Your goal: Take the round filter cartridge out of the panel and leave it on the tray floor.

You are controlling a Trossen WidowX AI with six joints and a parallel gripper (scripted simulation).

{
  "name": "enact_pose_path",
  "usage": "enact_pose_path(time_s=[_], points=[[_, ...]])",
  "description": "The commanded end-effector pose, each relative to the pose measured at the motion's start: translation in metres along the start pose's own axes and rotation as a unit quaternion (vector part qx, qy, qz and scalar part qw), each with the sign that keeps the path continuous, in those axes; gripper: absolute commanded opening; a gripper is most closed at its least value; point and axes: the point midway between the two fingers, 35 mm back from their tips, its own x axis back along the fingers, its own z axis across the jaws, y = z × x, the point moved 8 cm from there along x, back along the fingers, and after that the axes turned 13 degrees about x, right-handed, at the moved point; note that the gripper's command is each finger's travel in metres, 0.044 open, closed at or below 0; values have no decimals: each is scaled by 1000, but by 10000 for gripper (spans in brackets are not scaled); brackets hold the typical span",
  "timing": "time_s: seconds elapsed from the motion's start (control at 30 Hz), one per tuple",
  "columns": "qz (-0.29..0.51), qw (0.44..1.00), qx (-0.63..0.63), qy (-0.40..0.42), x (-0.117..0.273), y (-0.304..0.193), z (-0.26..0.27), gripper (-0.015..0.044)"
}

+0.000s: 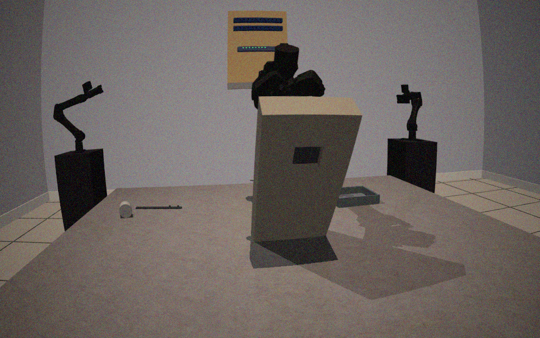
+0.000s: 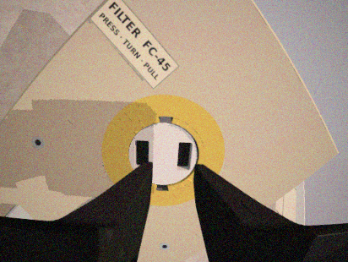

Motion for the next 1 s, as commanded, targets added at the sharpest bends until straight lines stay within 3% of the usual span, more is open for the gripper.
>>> enact_pose_path(time_s=[0.0,0.97], points=[[5,1000,3,7,-11,-2,3,107],[4,1000,3,7,-21,-4,7,107]])
